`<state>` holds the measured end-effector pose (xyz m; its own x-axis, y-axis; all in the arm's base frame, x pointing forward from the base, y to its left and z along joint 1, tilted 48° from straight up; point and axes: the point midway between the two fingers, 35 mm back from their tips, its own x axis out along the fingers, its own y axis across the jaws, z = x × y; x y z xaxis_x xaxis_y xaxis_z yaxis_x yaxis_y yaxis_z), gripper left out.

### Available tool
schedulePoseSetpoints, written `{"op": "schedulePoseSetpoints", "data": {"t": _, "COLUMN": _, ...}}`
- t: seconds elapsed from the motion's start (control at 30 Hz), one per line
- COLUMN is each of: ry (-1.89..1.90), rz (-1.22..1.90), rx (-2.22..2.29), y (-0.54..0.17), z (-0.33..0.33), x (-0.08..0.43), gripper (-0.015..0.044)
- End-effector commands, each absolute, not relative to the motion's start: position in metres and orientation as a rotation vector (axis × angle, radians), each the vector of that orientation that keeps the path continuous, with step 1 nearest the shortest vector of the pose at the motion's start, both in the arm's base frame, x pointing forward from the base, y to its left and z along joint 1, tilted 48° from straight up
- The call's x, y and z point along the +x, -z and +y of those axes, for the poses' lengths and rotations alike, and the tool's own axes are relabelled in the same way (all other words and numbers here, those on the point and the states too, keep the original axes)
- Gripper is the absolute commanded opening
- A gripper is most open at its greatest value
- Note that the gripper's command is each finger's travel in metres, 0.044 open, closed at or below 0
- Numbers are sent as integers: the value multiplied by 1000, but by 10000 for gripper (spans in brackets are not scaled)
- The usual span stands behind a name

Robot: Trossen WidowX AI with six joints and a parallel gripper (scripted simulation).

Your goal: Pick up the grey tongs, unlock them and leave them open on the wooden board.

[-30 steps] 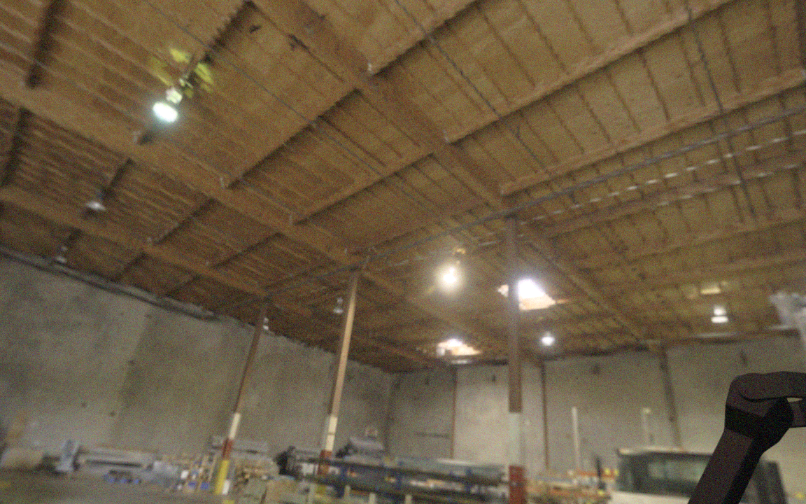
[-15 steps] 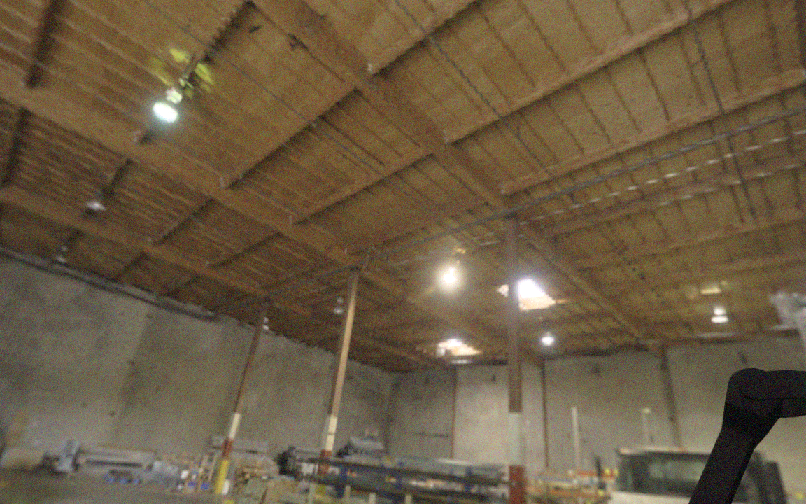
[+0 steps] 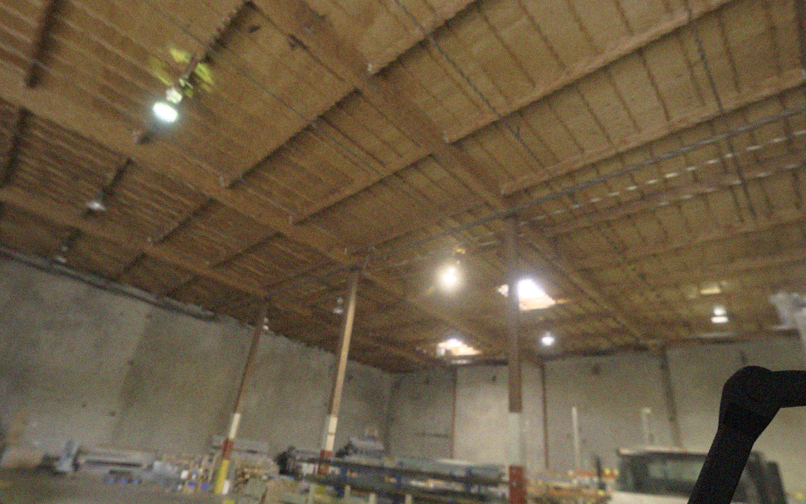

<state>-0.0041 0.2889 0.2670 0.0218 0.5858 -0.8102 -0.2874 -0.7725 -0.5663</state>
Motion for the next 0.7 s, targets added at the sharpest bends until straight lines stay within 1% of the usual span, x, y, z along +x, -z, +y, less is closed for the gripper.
{"op": "schedulePoseSetpoints", "data": {"t": 0.0, "ry": -1800, "rz": -344, "rx": -1699, "y": -271, "z": 288, "x": -17, "gripper": -150}}
{"op": "schedulePoseSetpoints", "data": {"t": 0.67, "ry": -1759, "rz": -536, "rx": -1723, "y": -285, "z": 274, "x": -79, "gripper": -150}}
